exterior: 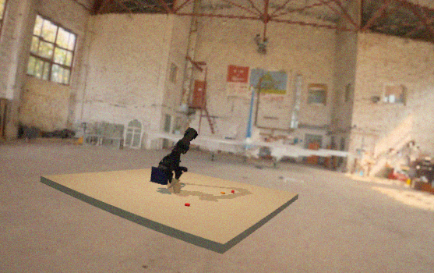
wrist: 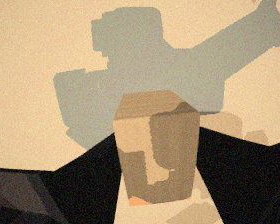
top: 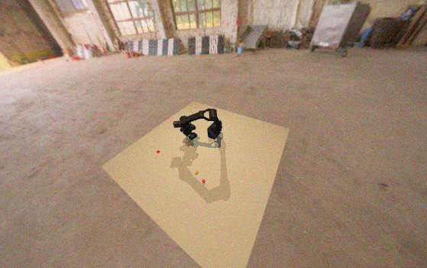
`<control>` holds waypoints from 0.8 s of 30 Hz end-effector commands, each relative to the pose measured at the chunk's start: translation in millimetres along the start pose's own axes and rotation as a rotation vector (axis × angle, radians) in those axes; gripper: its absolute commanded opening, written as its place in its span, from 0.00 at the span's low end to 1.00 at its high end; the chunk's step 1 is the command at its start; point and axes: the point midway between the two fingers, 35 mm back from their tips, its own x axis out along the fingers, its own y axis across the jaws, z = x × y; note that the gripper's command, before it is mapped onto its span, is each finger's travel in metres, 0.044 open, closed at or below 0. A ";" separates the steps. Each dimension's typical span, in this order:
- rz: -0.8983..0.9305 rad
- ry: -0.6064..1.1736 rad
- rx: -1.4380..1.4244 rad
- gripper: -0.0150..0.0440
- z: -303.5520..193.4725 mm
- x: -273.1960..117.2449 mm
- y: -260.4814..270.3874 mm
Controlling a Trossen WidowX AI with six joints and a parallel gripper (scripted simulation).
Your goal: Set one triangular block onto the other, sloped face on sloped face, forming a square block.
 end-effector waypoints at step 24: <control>-0.004 0.004 0.004 0.25 -5.6 12.8 -0.8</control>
